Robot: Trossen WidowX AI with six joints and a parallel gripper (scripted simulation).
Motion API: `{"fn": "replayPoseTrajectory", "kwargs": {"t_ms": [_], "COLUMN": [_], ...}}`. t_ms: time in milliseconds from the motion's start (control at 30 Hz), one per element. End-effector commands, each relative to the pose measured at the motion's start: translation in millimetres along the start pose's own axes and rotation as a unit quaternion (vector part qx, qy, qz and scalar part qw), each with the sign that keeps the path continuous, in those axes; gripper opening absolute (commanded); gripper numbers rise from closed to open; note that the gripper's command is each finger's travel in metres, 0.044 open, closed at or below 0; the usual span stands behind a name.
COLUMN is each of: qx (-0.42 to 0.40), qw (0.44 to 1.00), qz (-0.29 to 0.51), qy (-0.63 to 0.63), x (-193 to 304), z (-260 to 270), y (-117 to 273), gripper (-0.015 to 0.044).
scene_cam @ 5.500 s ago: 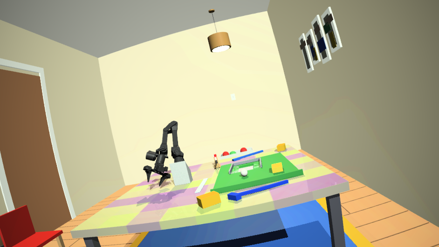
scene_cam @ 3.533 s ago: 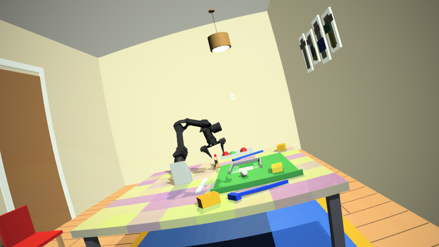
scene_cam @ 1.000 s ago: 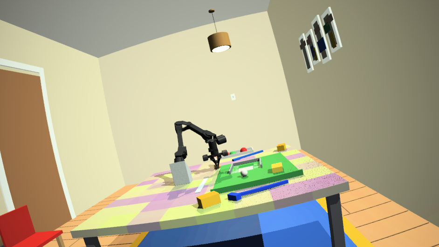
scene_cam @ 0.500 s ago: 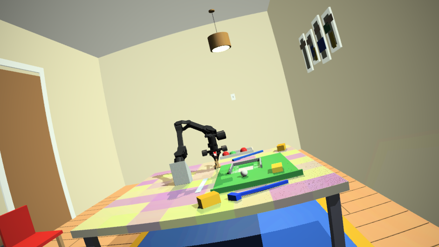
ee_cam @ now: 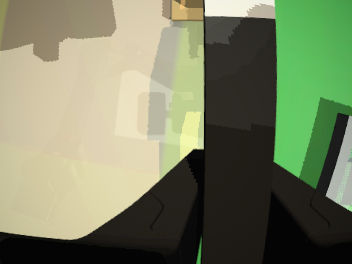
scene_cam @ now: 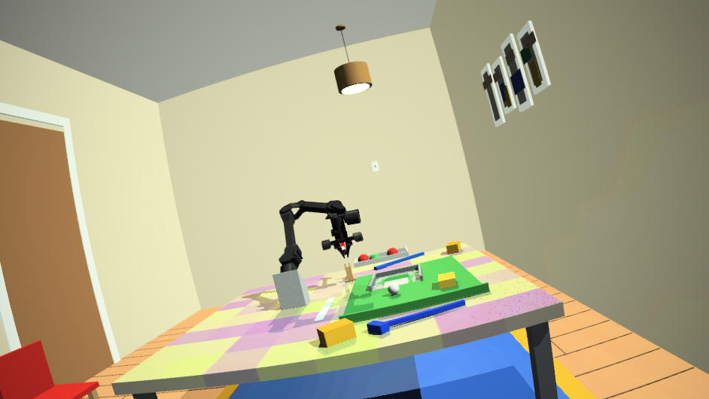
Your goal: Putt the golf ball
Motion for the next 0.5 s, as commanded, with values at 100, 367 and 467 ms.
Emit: {"fn": "replayPoseTrajectory", "kwargs": {"t_ms": [100,367,467], "qx": [0.003,0.018,0.024], "qw": [0.999,0.984,0.975], "qz": [0.014,0.046,0.057], "qy": [-0.049,-0.168,-0.212], "x": [16.3,61.1,78.2], "z": [-4.3,-12.9,-14.0], "y": [3.9,21.0,28.1], "gripper": [0.0,0.0,0.0]}}
Point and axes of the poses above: the point midway between the two fingers, 35 mm back from their tips, its own y axis back along the fingers, its own z axis across the jaws, x = y × z, the point moved 5 cm from there along y, back along the fingers, and after that the axes turned 10 degrees about y, right-handed, at the moved point
